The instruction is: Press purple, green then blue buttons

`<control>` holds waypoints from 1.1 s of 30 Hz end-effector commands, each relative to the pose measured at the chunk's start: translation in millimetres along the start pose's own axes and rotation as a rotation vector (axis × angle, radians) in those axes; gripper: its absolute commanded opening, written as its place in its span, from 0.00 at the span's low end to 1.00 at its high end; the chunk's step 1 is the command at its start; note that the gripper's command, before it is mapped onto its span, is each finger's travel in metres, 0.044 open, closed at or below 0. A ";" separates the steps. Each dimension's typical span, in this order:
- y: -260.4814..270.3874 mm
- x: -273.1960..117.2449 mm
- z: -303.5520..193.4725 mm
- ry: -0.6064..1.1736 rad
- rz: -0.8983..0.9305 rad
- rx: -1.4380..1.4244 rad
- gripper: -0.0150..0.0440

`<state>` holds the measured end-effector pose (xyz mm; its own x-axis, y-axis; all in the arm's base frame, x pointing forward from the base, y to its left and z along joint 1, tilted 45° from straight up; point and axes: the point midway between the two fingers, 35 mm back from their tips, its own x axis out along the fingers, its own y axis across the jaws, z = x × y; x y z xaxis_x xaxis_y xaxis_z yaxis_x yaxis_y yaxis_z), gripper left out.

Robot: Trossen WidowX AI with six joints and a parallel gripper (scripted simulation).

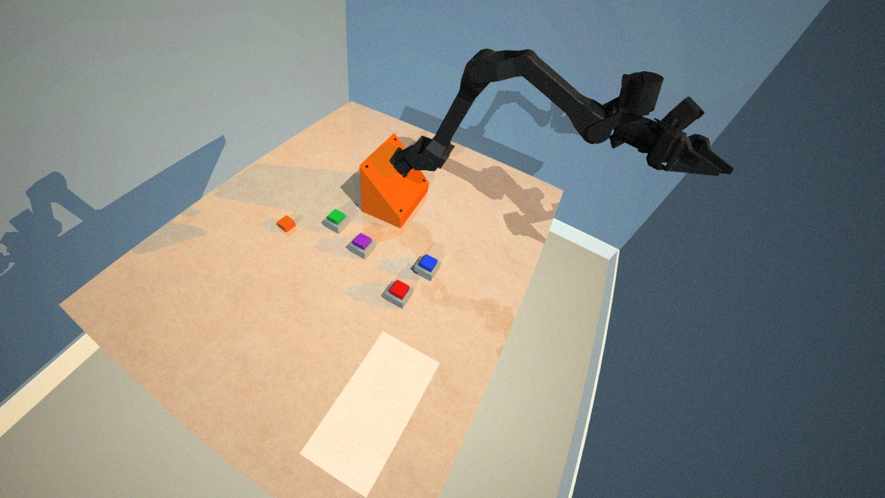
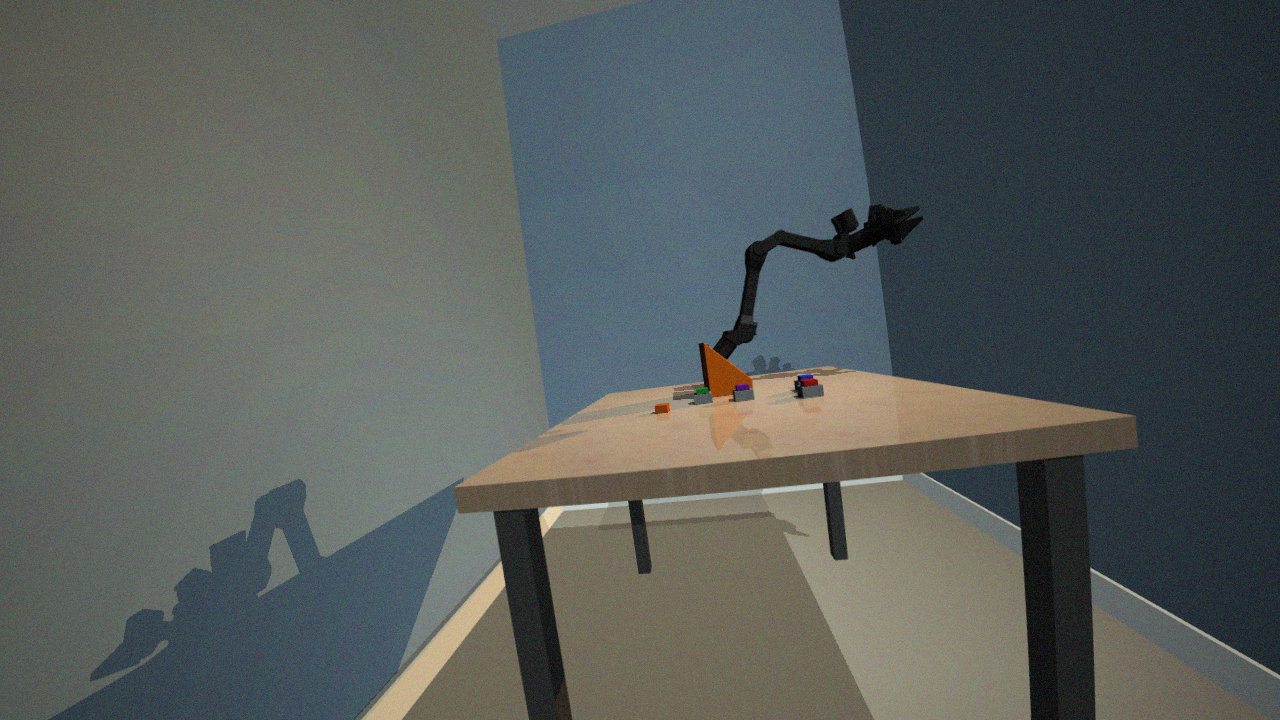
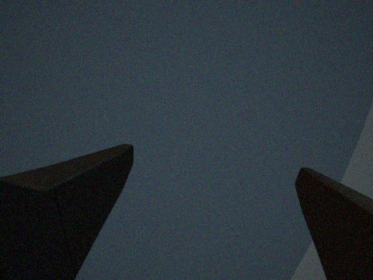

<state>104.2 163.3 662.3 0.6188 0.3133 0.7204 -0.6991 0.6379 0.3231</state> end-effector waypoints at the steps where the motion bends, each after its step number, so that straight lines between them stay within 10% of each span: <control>1: 1.0 12.8 -73.3 0.124 0.054 -0.273 0.93; 17: -208.6 -20.9 -314.4 0.937 0.050 -0.845 0.93; 33: -438.4 -255.4 -337.5 1.798 -0.320 -0.367 0.93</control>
<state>392.3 74.4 166.3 0.5765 0.2815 -0.7670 -0.5778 0.8042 -0.1391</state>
